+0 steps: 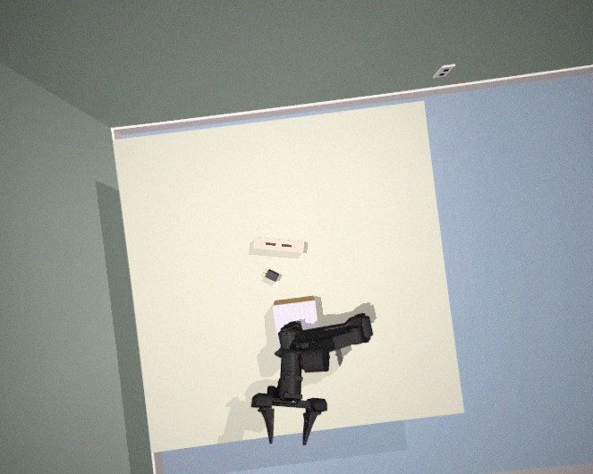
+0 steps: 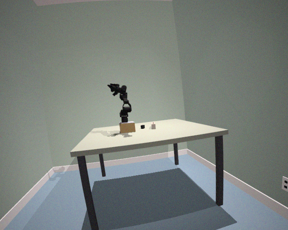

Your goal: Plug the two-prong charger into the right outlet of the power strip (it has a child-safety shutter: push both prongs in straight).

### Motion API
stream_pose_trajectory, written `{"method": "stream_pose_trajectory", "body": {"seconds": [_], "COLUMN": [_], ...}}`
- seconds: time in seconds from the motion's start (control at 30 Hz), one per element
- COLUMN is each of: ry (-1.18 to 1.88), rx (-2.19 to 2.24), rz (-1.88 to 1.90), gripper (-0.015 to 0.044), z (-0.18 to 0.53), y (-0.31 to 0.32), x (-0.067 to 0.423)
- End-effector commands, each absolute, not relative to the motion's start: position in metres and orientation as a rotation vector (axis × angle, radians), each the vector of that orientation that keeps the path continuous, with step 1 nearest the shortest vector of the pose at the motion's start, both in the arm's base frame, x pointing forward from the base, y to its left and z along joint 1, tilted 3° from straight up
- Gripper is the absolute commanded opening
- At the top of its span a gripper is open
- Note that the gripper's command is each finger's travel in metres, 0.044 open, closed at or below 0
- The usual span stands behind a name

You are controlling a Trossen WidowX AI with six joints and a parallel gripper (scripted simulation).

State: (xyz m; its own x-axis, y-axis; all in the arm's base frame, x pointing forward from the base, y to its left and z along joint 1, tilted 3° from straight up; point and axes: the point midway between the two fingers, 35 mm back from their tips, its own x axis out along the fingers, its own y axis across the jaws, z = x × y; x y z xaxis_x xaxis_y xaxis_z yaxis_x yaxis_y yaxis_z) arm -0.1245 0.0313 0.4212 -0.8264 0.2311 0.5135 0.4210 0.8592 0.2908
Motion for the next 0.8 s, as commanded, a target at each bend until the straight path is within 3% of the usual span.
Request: {"method": "stream_pose_trajectory", "body": {"seconds": [0.0, 0.37, 0.77], "ry": [-2.561, -2.512, -2.254], "rx": [-0.480, -0.706, -0.970], "rz": [-0.544, -0.106, 0.424], "gripper": [0.0426, 0.0440, 0.0440], "z": [0.421, 0.421, 0.403], "y": [0.032, 0.098, 0.176], "x": [-0.124, -0.105, -0.060]}}
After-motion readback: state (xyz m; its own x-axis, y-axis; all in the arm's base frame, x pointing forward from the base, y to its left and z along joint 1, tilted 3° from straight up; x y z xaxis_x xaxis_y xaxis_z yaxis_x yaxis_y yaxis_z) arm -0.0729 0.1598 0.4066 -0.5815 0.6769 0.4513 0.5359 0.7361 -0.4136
